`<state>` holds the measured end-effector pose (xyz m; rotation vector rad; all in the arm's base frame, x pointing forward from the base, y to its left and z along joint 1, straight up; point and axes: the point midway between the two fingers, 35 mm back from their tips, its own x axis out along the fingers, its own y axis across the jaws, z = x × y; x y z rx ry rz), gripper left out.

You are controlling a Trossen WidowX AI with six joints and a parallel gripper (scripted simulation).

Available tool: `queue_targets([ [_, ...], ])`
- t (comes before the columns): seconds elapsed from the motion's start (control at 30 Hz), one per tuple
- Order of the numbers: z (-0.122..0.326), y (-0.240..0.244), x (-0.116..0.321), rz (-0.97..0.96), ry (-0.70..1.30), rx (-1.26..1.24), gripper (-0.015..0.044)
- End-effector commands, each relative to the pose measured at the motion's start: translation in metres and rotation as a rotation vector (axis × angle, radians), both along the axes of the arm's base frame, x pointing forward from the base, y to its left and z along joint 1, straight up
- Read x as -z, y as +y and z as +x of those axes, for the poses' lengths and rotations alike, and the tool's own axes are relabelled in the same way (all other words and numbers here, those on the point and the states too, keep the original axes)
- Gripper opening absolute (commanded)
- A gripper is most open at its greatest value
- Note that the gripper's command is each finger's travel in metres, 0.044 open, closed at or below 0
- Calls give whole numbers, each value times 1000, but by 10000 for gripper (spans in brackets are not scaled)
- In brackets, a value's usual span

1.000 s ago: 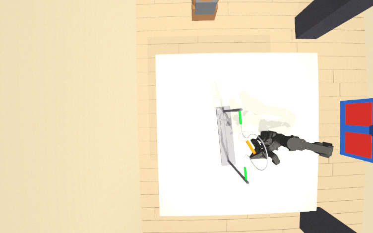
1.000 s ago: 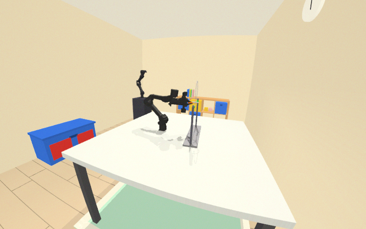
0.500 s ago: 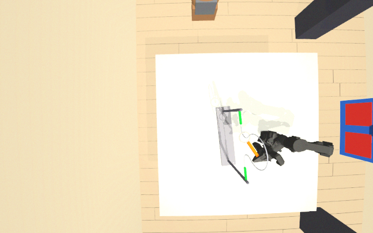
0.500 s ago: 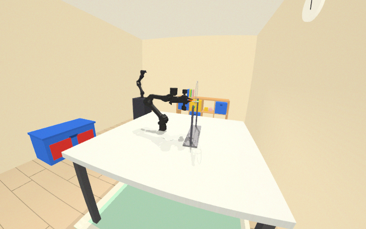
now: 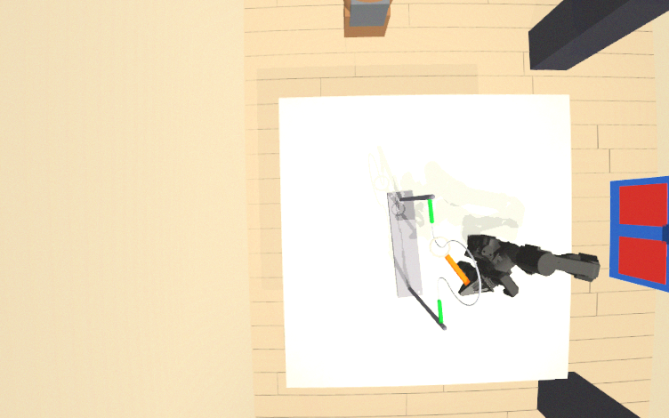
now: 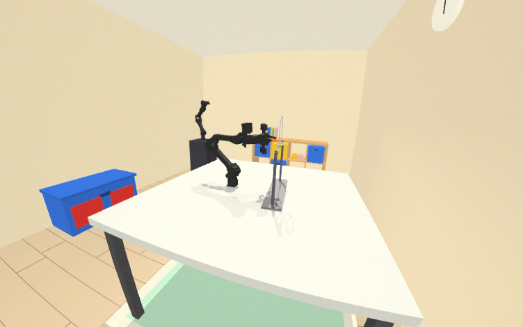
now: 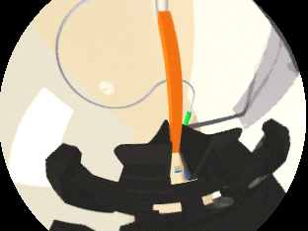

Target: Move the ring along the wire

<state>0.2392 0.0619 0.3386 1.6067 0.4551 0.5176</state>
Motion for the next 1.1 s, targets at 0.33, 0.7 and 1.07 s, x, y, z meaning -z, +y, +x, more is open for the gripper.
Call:
queue_targets([
  [0.33, 0, -4, -29, 152, 5, 3, -150],
  [0.7, 0, -10, -47, 261, 17, 2, -150],
  [1.07, 1, -17, -63, 361, 28, 0, -150],
])
